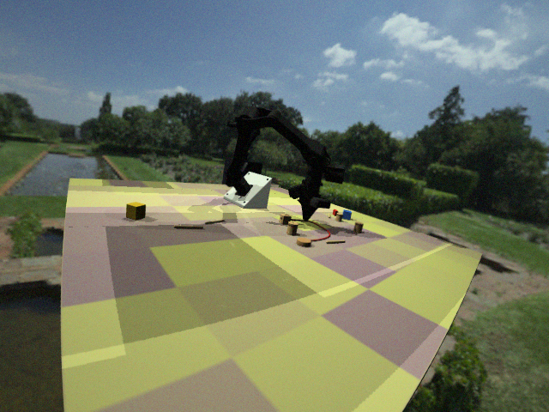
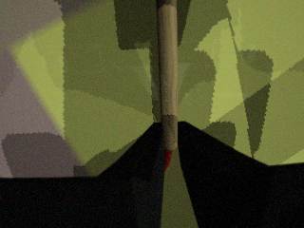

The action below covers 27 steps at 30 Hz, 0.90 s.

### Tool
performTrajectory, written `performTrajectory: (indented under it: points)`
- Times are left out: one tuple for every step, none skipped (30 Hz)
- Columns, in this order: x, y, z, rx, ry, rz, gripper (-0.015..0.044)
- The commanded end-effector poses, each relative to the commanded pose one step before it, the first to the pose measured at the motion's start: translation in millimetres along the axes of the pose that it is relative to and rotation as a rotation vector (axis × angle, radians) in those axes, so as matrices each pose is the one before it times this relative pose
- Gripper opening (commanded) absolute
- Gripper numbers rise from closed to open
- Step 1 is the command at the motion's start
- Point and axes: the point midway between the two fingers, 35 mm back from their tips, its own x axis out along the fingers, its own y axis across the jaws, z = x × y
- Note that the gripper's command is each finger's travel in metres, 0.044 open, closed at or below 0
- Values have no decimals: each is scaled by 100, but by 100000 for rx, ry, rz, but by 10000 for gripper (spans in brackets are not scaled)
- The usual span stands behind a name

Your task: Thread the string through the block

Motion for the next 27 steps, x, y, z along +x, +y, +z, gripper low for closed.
performTrajectory:
  points:
    - [-63, 76, 568, -6, 36, 381, 0]
    - [-6, 8, 149, 0, -2, -1, 0]
    - [-6, 9, 144, -1, -2, -1, 0]
    - [-5, 8, 142, -1, -3, -1, 0]
    - [-4, 7, 140, -3, -4, -1, 0]
    - [-2, 6, 140, -5, -7, -1, 0]
    - [-1, 4, 139, -6, -8, -1, 0]
    - [0, 3, 139, -7, -10, -1, 0]
    - [1, 1, 139, -7, -10, -1, 0]
    - [2, 0, 139, -7, -11, -1, 0]
    - [2, -1, 139, -6, -10, -1, 0]
    - [3, -2, 139, -5, -10, -1, 0]
    - [3, -2, 139, -5, -10, -1, 0]
    - [3, -3, 139, -4, -9, -1, 0]
    - [3, -3, 140, -3, -9, -1, 0]
    - [2, -3, 140, -4, -8, -1, 0]
    - [2, -3, 140, -3, -10, -1, 0]
    - [2, -3, 140, -3, -7, -1, 0]
    - [2, -3, 140, -3, -8, -1, 0]
    - [2, -3, 140, -4, -9, -1, 0]
    - [1, -3, 140, -4, -8, -1, 0]
    - [1, -2, 140, -4, -8, -1, 0]
    - [1, -2, 140, -4, -7, -1, 0]
    - [1, -2, 140, -4, -9, -1, 0]
    - [1, -2, 140, -4, -9, -1, 0]
    - [0, -2, 140, -4, -6, -1, 0]
    - [0, -1, 140, -4, -9, -1, 0]
